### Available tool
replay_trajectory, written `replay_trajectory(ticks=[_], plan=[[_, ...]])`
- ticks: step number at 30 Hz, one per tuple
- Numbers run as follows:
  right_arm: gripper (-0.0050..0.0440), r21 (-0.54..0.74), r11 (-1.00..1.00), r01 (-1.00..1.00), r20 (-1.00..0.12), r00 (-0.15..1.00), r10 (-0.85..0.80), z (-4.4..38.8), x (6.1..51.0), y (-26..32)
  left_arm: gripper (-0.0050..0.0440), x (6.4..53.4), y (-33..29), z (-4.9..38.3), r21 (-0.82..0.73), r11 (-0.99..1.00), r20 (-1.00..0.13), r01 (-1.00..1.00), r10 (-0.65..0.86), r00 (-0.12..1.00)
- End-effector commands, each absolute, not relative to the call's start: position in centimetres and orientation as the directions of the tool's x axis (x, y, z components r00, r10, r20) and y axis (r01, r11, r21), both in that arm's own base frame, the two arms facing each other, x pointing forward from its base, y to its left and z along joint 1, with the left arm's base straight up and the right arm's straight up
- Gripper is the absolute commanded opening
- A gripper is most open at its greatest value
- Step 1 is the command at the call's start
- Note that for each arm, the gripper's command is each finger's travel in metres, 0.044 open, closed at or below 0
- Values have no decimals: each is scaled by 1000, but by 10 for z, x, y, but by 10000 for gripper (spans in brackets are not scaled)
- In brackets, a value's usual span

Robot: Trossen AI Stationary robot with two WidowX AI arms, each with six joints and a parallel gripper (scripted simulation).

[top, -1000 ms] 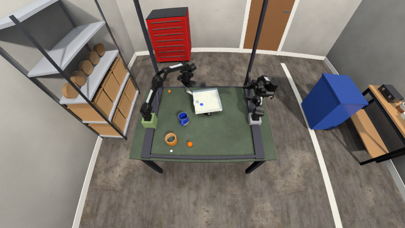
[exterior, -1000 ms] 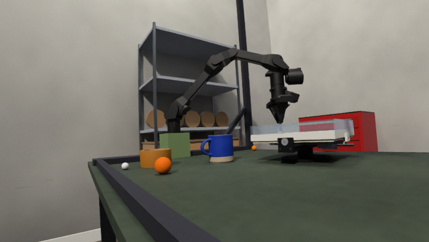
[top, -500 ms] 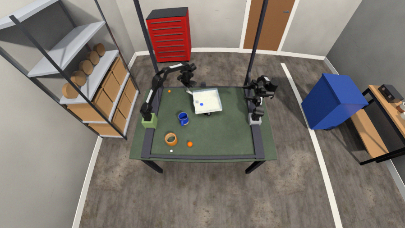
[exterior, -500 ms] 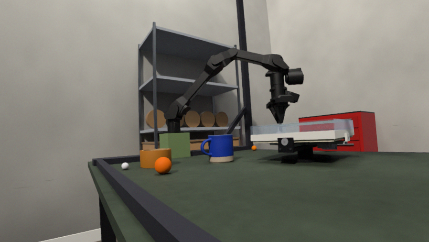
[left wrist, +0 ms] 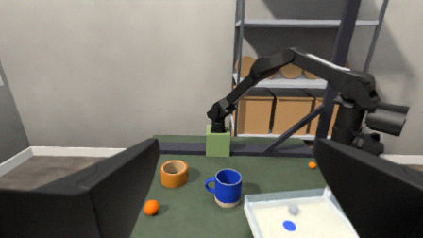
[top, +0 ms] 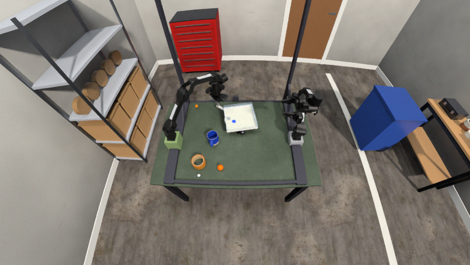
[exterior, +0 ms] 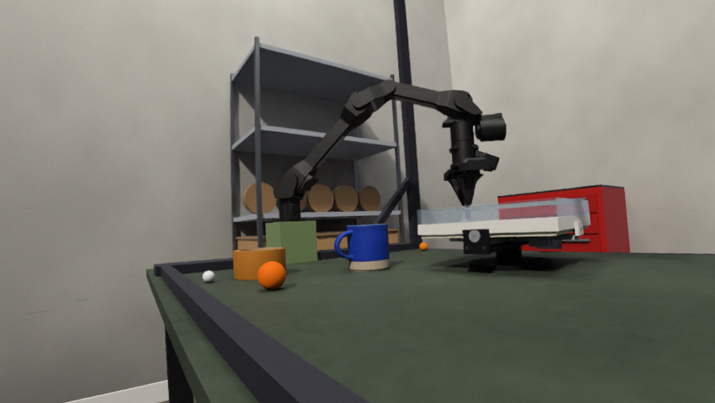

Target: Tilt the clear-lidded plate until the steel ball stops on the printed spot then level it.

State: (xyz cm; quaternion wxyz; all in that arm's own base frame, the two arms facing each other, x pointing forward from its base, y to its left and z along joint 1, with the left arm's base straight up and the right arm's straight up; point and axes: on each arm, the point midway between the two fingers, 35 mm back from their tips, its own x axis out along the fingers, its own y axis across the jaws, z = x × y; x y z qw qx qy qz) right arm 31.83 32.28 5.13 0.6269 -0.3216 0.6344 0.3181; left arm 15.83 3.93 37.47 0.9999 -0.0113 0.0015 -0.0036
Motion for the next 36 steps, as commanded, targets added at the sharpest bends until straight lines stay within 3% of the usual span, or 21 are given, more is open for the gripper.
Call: replay_trajectory(ticks=[1,36], plan=[[-50,-3,587,-810,-999,28,32,67,324,331,400,158,39,381,0,1000,0,7,-7,1000],[-50,-5,588,-809,-999,34,38,76,321,325,400,158,39,381,0,1000,0,7,-7,1000]])
